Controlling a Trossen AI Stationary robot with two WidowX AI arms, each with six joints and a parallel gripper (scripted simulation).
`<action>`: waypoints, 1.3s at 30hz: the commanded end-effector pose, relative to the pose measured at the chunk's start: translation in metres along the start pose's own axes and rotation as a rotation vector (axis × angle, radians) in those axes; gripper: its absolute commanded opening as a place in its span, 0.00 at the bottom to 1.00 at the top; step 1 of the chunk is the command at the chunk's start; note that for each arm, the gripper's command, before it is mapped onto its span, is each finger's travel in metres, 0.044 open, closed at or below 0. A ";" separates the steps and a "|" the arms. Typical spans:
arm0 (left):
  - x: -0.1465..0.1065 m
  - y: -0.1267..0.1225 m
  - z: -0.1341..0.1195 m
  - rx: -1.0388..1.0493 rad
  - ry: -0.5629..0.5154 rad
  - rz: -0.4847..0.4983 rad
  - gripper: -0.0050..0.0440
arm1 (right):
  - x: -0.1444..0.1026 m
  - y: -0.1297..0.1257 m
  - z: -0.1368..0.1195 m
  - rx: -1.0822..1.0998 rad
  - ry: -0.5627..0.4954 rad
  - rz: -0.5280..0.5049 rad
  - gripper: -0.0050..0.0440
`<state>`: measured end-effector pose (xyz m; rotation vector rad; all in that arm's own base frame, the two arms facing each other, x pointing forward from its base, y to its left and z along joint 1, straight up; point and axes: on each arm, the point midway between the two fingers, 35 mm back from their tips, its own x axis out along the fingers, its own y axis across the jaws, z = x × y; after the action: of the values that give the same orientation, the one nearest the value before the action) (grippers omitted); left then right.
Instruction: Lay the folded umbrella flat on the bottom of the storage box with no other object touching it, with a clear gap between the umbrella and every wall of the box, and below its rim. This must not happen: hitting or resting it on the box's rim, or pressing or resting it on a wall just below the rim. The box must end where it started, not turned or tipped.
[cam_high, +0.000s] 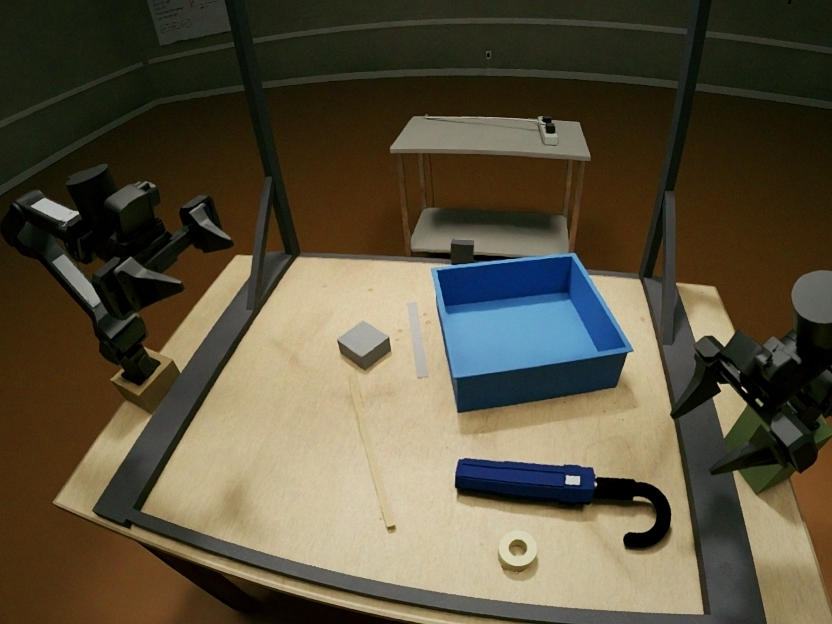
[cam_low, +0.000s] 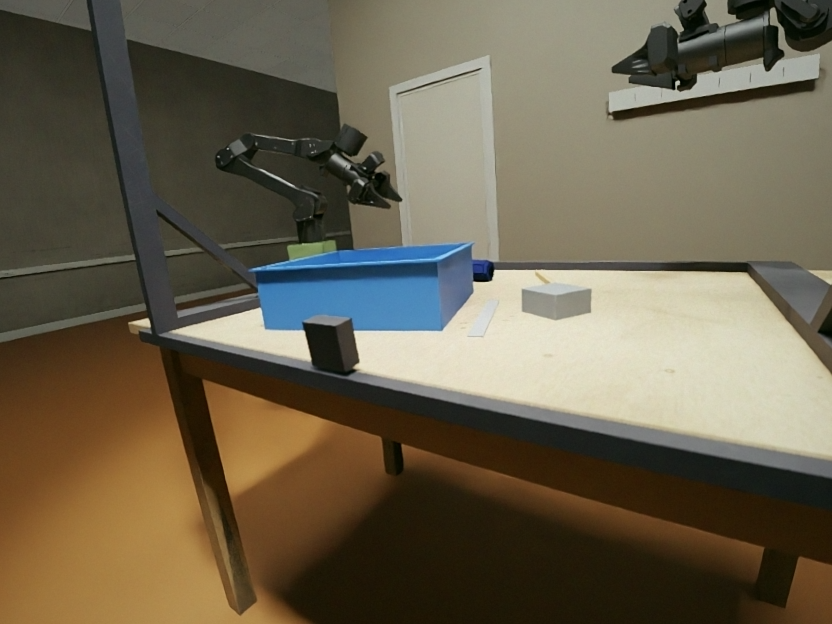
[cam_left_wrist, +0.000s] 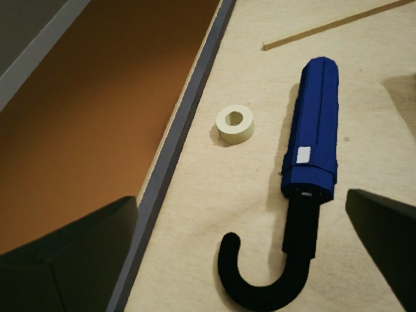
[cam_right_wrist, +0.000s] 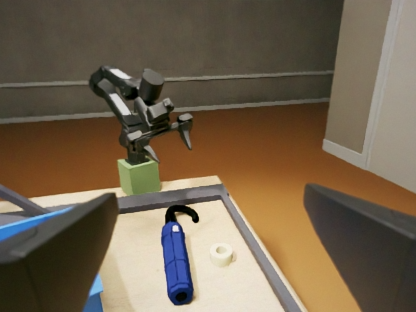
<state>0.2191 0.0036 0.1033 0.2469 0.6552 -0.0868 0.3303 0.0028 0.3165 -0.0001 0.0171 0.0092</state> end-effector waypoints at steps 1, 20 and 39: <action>0.007 -0.003 0.015 -0.008 0.018 -0.008 1.00 | 0.024 0.007 0.018 -0.007 0.046 0.023 0.92; 0.085 -0.058 0.047 -0.050 0.339 -0.152 1.00 | 0.147 0.042 -0.009 -0.030 0.431 0.104 0.92; 0.127 -0.084 0.049 -0.066 0.520 -0.211 1.00 | 0.171 0.050 -0.025 -0.035 0.511 0.115 0.92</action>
<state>0.3279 -0.0864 0.0402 0.1450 1.2093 -0.2021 0.4986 0.0530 0.2727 -0.0327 0.5605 0.1193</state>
